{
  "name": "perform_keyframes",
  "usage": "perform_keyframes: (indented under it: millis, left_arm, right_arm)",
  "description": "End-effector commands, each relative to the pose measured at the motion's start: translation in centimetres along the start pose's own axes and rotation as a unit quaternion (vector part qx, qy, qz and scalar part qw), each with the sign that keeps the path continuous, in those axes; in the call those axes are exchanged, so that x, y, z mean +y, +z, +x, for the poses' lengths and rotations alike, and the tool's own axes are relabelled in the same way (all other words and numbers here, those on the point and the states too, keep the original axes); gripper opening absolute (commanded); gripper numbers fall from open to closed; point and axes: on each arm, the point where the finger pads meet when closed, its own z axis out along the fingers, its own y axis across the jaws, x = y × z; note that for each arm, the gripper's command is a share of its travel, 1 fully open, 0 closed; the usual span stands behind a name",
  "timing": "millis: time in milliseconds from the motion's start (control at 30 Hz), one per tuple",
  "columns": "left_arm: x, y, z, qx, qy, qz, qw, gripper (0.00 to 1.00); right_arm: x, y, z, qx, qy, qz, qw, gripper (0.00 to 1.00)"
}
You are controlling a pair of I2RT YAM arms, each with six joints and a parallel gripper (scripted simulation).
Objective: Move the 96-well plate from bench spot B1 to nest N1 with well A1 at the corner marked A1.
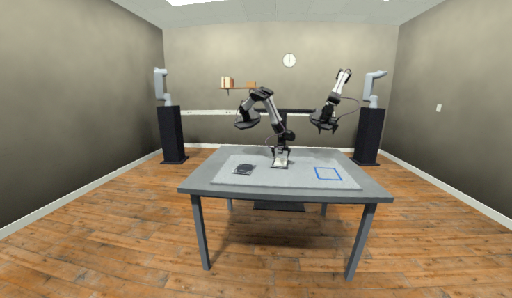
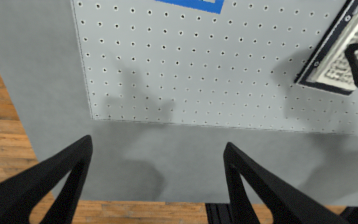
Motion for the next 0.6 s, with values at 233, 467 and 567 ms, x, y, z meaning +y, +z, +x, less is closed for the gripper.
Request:
perform_keyframes:
  millis: [233, 467, 567]
  left_arm:
    - [0.1, -0.1, -0.1, -0.001, 0.001, 0.001, 1.000, 1.00]
    - [0.1, -0.1, -0.1, -0.001, 0.001, 0.001, 1.000, 1.00]
    - [0.1, -0.1, -0.1, -0.001, 0.001, 0.001, 1.000, 1.00]
  right_arm:
    - [-0.3, 2.5, 0.1, 0.006, -0.001, 0.002, 1.000, 1.00]
    - [-0.4, 3.6, 0.2, 0.006, -0.001, 0.002, 1.000, 1.00]
    - [-0.4, 3.9, 0.2, 0.006, -0.001, 0.002, 1.000, 1.00]
